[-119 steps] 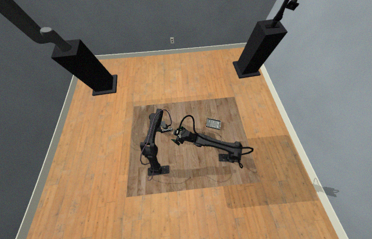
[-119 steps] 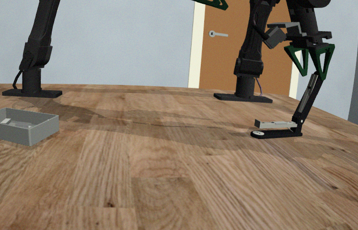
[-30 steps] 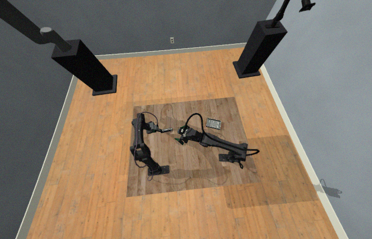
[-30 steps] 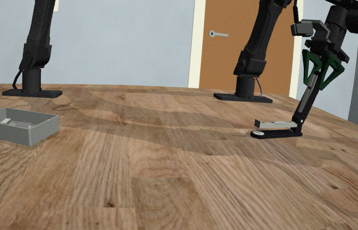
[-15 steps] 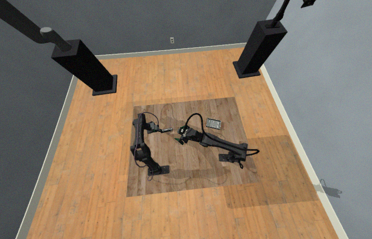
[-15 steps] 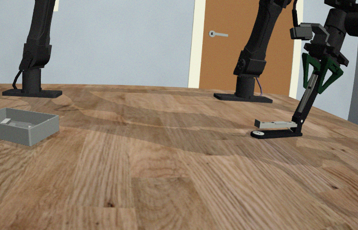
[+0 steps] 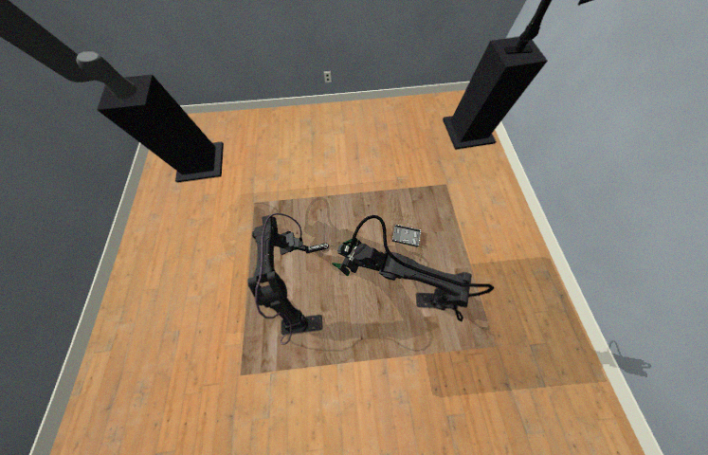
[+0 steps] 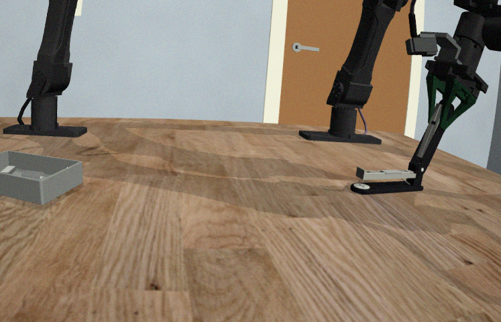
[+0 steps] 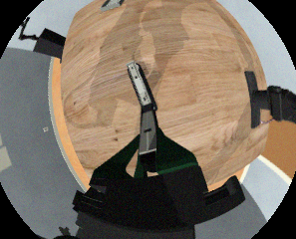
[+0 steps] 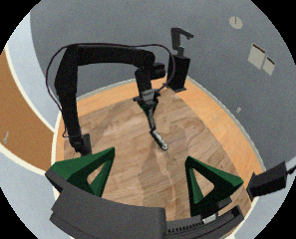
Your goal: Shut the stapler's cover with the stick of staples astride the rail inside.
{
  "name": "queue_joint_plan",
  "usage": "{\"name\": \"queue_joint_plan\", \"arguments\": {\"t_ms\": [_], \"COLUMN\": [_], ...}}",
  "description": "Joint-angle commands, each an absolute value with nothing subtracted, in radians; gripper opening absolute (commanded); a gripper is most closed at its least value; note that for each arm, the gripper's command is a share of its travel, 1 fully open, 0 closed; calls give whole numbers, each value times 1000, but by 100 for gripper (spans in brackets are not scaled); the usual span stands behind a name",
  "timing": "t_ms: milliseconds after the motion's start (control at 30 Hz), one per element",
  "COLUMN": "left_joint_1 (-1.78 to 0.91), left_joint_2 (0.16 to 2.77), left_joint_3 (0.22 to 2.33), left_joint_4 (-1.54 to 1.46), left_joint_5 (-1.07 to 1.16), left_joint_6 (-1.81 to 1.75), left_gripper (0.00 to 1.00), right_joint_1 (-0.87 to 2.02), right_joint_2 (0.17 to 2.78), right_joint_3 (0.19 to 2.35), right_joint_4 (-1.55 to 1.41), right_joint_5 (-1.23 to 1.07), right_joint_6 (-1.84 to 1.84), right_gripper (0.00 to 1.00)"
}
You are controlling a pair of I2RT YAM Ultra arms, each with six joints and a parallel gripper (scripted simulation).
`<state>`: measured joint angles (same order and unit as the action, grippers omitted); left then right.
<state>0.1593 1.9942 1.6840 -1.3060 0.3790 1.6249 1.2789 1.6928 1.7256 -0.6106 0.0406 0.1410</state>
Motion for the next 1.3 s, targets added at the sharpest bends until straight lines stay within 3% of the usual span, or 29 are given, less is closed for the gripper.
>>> {"name": "queue_joint_plan", "arguments": {"t_ms": [0, 100, 167, 1267], "left_joint_1": [165, 164, 161, -97], "left_joint_2": [1952, 1953, 1962, 1984], "left_joint_3": [1682, 1682, 1687, 1799], "left_joint_4": [-1309, -1315, -1306, -1374], "left_joint_5": [403, 403, 395, 8], "left_joint_6": [1627, 1627, 1626, 1357], "left_gripper": [24, 20, 0, 0], "right_joint_1": [1275, 1275, 1275, 1275], "right_joint_2": [1688, 1688, 1688, 1688], "right_joint_3": [1748, 1748, 1748, 1748], "right_joint_4": [-620, -620, -620, -620], "right_joint_5": [40, 40, 40, 40], "right_joint_6": [137, 137, 137, 137], "right_gripper": [100, 100, 100, 100]}}
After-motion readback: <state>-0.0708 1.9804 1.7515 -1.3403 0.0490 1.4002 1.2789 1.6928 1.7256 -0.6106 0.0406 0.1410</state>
